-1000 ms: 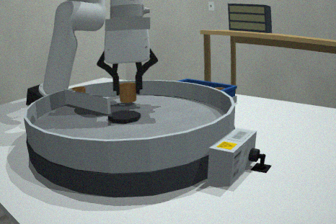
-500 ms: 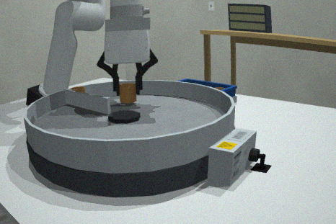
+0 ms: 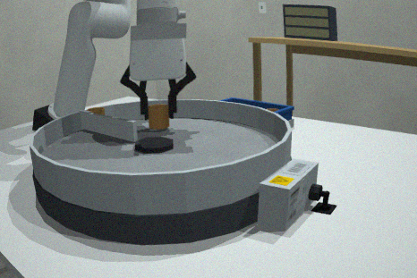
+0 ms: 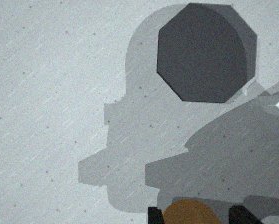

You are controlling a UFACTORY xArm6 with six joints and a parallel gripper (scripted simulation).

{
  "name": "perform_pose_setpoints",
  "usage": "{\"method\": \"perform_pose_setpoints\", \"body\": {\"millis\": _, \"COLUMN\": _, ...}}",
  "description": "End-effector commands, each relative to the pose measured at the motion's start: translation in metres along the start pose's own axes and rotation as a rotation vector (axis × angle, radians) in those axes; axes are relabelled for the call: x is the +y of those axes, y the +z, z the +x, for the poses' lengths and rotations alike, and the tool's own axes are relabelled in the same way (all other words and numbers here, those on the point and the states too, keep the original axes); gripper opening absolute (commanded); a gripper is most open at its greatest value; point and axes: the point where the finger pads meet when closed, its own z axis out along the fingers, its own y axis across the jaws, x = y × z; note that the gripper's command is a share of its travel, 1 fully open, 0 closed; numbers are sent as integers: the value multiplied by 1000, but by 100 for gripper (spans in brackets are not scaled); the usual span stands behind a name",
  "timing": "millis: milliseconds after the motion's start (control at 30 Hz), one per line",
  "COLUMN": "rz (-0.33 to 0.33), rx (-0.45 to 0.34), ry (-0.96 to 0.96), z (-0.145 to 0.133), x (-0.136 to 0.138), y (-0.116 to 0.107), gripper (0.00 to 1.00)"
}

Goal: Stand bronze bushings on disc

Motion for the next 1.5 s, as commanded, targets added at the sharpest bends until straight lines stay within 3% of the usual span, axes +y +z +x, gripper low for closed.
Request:
{"method": "perform_pose_setpoints", "body": {"millis": 0, "rz": 2, "rx": 3, "ry": 0, "z": 1, "x": -1, "y": 0, "gripper": 0}}
{"method": "perform_pose_setpoints", "body": {"millis": 867, "rz": 2, "rx": 3, "ry": 0, "z": 1, "x": -1, "y": 3, "gripper": 0}}
{"method": "perform_pose_setpoints", "body": {"millis": 900, "rz": 2, "rx": 3, "ry": 0, "z": 1, "x": -1, "y": 3, "gripper": 49}}
{"method": "perform_pose_setpoints", "body": {"millis": 1467, "rz": 2, "rx": 3, "ry": 0, "z": 1, "x": -1, "y": 3, "gripper": 49}}
